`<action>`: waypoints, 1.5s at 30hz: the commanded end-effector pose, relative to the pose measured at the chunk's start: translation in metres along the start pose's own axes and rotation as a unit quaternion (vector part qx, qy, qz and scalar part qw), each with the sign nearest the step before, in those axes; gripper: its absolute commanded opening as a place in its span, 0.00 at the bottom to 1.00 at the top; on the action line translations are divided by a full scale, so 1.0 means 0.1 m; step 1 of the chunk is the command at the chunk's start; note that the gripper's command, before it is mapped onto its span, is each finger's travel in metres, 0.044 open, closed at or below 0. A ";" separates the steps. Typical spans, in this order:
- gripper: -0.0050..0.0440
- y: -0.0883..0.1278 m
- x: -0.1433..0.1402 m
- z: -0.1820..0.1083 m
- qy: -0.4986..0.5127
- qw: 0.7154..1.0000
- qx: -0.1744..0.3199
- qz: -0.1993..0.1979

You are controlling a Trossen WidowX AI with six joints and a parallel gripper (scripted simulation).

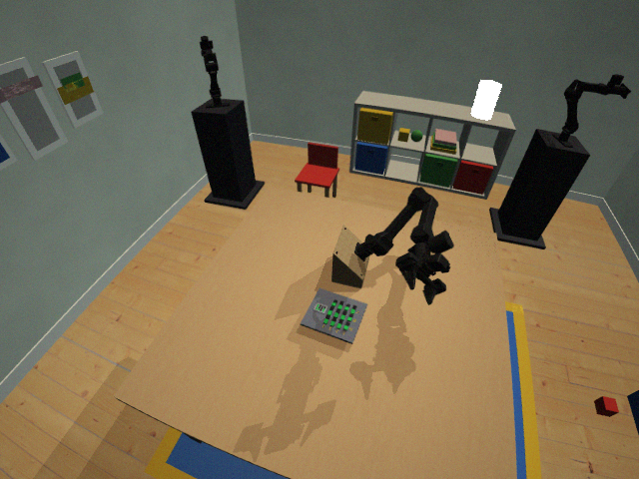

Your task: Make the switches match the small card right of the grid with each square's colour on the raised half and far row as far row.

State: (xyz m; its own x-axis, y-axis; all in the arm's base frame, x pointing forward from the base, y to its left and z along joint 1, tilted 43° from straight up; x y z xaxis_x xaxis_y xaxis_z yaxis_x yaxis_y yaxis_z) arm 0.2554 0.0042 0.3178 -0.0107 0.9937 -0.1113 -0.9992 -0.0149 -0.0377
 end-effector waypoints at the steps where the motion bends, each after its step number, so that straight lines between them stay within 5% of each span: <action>1: 0.92 0.00 0.00 0.00 0.000 1.000 0.000 0.000; 17: 0.92 0.00 0.00 0.00 0.000 1.000 0.000 0.000; 19: 0.82 -0.03 -0.01 -0.04 0.004 1.000 0.012 0.000; 25: 0.53 -0.41 -0.27 -0.60 0.045 0.984 0.175 0.005; 32: 0.18 -0.65 -0.63 -1.46 0.036 0.922 0.380 0.058; 34: 0.18 -0.65 -0.63 -1.46 0.036 0.922 0.380 0.058; 36: 0.10 -0.65 -0.71 -1.69 0.019 0.898 0.432 0.082; 45: 0.10 -0.48 -1.01 -2.60 -0.110 0.779 0.588 0.191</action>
State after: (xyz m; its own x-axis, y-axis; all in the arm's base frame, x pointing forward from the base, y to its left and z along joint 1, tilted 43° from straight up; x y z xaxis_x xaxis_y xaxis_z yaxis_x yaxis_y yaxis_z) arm 0.3212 -0.1112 0.1004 -0.2088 0.9667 0.1482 -0.3824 -0.2202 0.8974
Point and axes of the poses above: the point midway between the two fingers, 35 mm back from their tips, its own y axis back along the fingers, its own x axis across the jaws, z = x × y, the point moved 6 cm from there along y, back along the fingers, and after that the axes turned 8 degrees about y, right-handed, at the moved point
